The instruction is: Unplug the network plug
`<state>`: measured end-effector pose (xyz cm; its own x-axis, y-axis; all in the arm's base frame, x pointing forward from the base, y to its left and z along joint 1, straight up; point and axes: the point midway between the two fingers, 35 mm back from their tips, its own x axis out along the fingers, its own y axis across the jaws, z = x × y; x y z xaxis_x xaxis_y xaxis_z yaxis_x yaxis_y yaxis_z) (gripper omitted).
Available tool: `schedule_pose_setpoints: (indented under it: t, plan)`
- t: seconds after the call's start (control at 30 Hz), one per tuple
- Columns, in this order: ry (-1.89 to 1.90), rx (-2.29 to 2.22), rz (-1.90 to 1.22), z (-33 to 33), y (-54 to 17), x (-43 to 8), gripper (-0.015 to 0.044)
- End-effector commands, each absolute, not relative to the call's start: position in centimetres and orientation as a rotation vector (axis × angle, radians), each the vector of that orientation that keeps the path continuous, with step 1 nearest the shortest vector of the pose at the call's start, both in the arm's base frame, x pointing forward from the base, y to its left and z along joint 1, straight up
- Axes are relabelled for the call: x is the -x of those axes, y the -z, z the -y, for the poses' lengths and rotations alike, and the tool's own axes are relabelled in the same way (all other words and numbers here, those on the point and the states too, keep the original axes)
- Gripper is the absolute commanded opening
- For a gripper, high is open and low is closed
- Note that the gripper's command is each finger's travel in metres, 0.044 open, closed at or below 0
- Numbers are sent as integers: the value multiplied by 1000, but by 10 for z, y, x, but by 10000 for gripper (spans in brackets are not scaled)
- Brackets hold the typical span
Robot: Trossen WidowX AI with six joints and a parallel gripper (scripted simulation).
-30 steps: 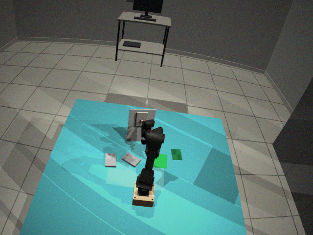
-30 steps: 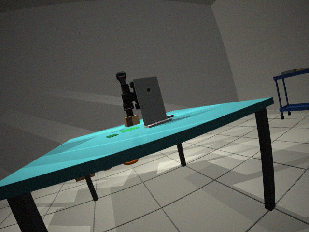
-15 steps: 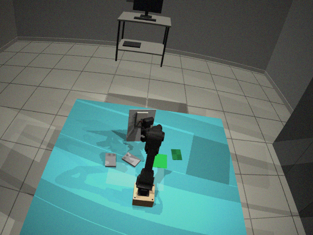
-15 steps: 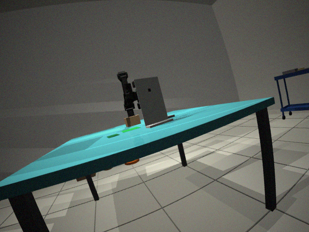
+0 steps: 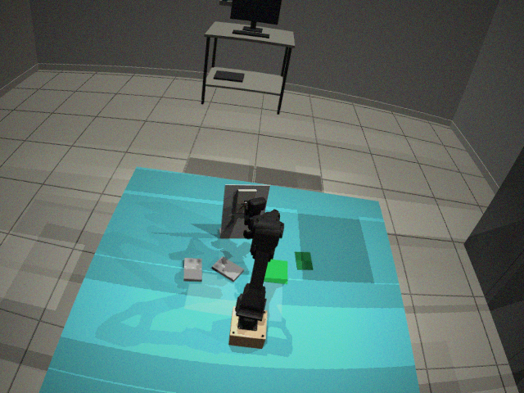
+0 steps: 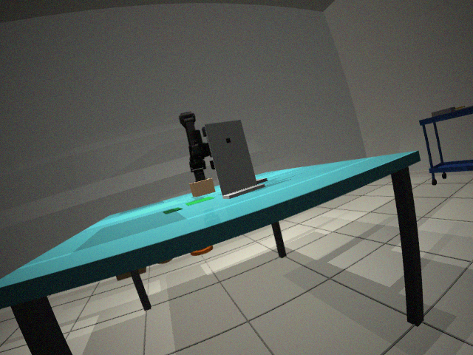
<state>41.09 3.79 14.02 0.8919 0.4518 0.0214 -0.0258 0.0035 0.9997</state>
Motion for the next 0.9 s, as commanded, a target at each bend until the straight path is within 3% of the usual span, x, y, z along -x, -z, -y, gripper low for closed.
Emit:
schedule_pose_setpoints:
  t: [0.0,0.87]
  plan:
    - [-380,-1535,-345,-37,-140,-412,16]
    - [-379,-1535,-346,-35,-139,-400,0]
